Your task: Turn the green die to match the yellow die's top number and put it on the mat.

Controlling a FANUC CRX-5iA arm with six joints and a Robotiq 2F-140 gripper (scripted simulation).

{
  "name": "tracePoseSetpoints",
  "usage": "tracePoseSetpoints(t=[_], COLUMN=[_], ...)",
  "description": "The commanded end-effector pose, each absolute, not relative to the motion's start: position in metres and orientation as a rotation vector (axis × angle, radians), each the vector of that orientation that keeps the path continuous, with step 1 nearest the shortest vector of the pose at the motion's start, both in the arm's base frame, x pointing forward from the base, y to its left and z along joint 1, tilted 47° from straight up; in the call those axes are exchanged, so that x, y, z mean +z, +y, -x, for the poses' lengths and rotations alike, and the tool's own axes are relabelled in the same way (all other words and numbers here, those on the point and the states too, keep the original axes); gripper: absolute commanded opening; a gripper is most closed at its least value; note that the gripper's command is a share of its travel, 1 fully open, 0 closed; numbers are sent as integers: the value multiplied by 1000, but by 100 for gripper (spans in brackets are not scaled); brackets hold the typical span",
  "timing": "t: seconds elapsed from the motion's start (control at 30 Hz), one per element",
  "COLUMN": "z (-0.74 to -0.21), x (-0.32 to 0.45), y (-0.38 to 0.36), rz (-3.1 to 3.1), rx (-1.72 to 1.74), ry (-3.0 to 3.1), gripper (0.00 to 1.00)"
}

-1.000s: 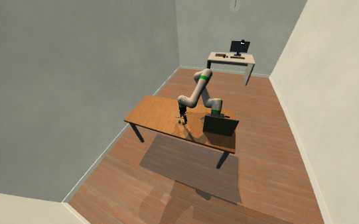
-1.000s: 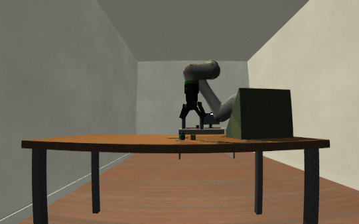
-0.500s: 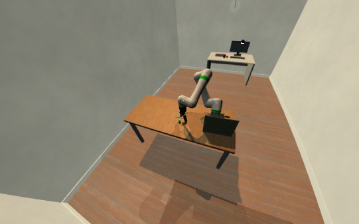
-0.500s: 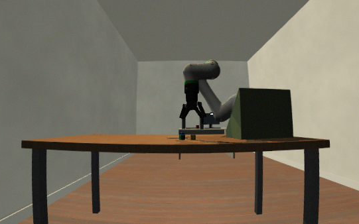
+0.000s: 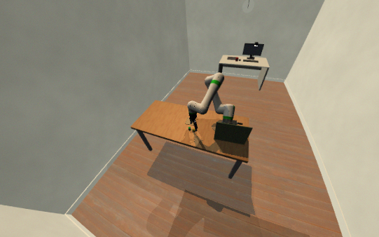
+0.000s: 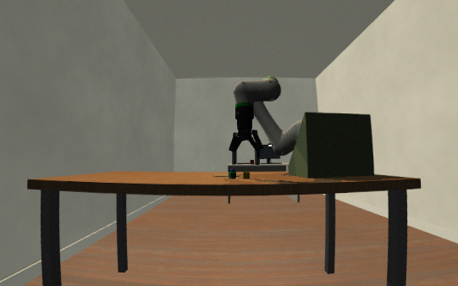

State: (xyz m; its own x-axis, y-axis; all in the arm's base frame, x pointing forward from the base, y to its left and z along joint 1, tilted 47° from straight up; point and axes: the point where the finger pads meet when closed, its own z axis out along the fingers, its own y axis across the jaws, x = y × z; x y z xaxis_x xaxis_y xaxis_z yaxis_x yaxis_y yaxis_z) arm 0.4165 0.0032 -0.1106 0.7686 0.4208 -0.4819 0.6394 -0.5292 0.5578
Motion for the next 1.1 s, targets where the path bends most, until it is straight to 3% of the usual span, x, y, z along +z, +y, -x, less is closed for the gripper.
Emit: tracePoseSetpoints(t=[0.0,0.57,1.07], z=[-417,-418,-431], x=[-107,-56,-53], y=[7,63,64], rz=[-2207,-2207,-2228], rx=[-372,-372,-338], ry=[787,787,710], gripper=[100,100,100])
